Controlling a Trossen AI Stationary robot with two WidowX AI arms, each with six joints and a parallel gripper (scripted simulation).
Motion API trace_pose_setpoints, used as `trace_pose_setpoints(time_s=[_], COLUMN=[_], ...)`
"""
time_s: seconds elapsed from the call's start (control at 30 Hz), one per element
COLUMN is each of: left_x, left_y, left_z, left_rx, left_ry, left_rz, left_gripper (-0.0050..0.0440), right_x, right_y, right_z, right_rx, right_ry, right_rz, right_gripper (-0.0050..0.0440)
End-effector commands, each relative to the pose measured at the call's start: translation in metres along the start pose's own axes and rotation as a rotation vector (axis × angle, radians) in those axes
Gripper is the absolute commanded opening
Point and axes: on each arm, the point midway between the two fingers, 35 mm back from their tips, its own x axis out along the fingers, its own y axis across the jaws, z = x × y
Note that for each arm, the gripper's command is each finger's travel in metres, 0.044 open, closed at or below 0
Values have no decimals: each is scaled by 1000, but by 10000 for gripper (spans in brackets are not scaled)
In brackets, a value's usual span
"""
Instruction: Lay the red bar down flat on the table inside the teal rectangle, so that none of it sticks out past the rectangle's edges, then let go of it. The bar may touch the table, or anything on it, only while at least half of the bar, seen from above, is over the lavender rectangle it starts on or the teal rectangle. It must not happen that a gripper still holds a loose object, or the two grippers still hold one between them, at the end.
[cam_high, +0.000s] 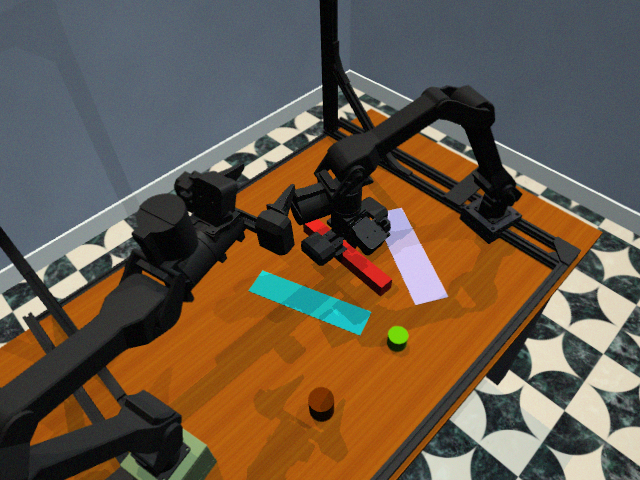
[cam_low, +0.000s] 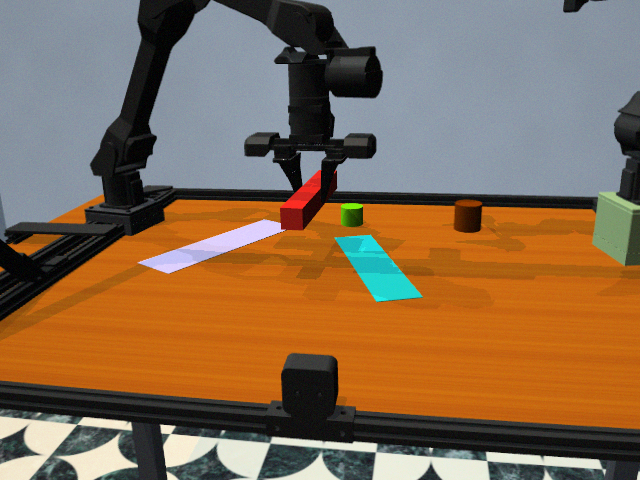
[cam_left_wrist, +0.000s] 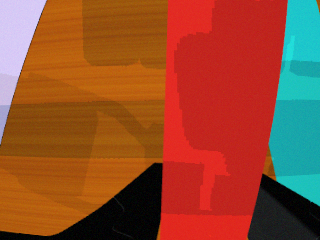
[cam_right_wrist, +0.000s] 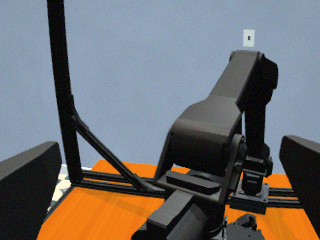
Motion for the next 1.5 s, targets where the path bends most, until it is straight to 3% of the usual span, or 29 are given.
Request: trace_pose_setpoints(time_s=[0.0,1.47], left_x=[-2,27], left_y=[-8,-92], left_z=[-1,-13], left_rx=[-21,-347], left_ry=[3,7], left_rz=[-8,-15], left_gripper=[0,0], right_x=[0,0], right_y=[0,0], right_z=[0,0], right_rx=[0,0], right_ry=[0,0], right_rz=[0,0], right_gripper=[440,440])
